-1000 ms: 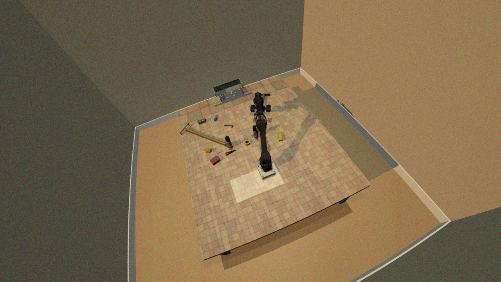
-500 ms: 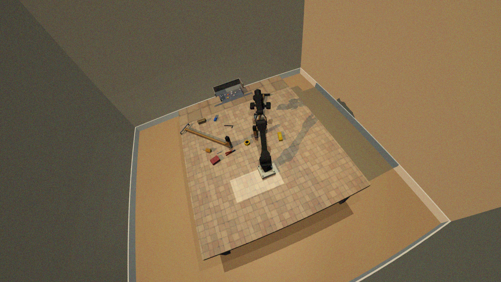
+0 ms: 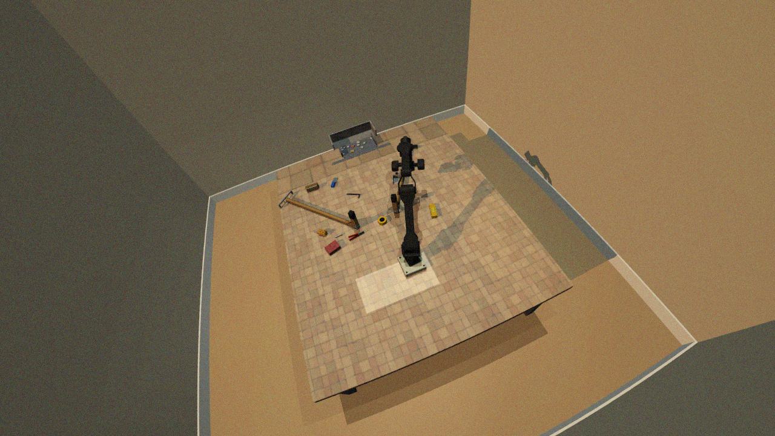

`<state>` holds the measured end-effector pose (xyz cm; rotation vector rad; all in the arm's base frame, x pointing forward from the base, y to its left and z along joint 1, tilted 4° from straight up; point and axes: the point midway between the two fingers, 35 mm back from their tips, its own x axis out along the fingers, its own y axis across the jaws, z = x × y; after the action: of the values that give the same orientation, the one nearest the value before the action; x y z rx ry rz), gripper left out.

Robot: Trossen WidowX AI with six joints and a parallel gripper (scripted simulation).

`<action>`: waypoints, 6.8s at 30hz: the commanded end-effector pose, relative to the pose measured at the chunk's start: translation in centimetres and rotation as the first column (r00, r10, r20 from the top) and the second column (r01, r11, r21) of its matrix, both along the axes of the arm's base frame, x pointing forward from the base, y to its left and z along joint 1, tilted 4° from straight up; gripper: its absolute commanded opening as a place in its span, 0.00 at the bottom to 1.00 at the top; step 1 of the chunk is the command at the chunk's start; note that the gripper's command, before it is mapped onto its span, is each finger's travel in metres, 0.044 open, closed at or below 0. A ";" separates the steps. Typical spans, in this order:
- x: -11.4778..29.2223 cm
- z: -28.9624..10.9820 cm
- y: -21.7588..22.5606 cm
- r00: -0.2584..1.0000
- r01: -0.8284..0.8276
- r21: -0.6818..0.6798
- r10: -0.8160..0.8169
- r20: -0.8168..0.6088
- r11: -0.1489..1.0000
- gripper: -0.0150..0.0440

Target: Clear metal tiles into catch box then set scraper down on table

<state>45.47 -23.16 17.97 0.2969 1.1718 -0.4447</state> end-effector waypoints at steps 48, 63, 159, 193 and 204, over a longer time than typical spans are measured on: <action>1.4 -10.9 -0.4 0.998 -0.033 0.030 0.034 -0.054 0.999 0.25; 2.4 -10.9 0.6 0.998 -0.032 0.031 0.033 -0.051 0.999 0.25; 7.8 -10.8 8.4 0.999 -0.024 0.035 0.025 -0.032 0.999 0.25; 6.8 -5.4 8.8 0.999 -0.031 0.016 0.031 0.014 0.999 0.25; 6.1 -8.0 5.2 0.985 -0.167 0.016 0.168 -0.036 0.986 0.25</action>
<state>51.59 -17.34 10.12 0.2224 1.2243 -0.3275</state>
